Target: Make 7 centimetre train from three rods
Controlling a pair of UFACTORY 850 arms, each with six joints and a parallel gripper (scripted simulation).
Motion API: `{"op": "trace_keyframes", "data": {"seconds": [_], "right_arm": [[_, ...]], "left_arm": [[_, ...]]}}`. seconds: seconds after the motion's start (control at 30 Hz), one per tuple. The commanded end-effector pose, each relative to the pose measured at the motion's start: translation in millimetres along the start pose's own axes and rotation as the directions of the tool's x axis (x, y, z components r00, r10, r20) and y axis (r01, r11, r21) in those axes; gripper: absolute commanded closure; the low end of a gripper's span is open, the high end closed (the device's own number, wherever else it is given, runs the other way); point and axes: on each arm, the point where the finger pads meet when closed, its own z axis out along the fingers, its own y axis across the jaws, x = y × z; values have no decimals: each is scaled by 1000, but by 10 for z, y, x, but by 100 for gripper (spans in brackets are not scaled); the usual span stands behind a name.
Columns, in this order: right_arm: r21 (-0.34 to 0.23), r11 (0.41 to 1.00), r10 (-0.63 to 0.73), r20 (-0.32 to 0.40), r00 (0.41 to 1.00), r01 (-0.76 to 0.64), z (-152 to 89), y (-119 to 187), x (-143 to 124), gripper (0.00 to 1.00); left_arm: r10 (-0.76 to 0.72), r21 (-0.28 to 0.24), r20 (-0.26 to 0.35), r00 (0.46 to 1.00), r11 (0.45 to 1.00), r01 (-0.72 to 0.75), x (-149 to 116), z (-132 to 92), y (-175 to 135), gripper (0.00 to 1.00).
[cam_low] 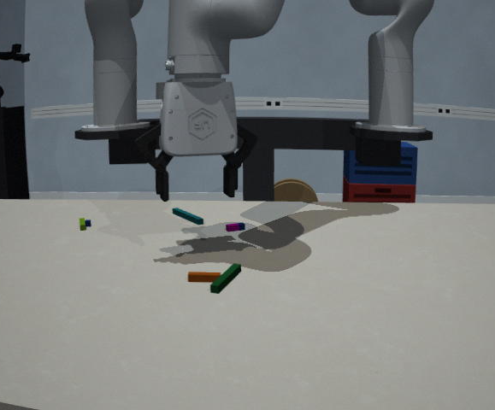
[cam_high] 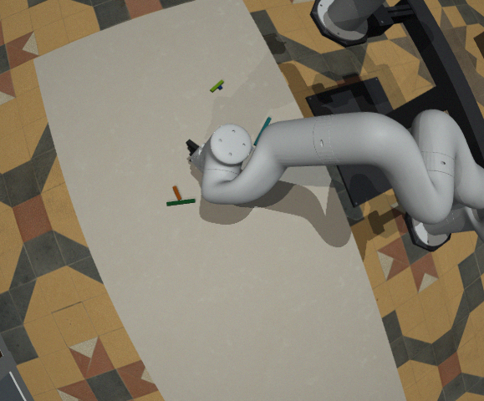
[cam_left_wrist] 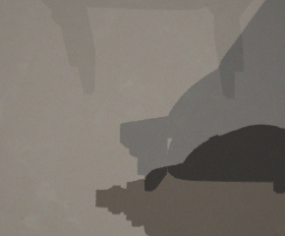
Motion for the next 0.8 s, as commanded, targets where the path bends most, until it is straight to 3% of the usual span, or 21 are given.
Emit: {"op": "trace_keyframes", "data": {"seconds": [0.0,0.13,0.2,0.27,0.47,0.7,0.77], "right_arm": [[0,1000,0,-2,1000,0,-10,0,5,0],[0,1000,0,-2,1000,0,-10,0,5,0],[0,1000,0,-2,1000,0,-10,0,5,0],[0,1000,0,-2,1000,0,-10,0,5,0],[0,1000,0,-2,1000,0,-10,0,5,0],[0,1000,0,-2,1000,0,-10,0,5,0],[0,1000,0,-2,1000,0,-10,0,5,0]], "left_arm": [[-165,-14,13,986,986,166,-128,5,-56,0],[-312,-12,15,950,950,312,-240,17,-89,0],[-312,-12,15,950,950,312,-240,17,-89,0],[-435,-10,17,900,900,435,-337,28,-113,0],[-598,-7,18,801,801,598,-474,42,-140,0],[-787,-2,19,617,617,787,-659,58,-164,0],[-787,-2,19,617,617,787,-659,58,-164,0]]}}
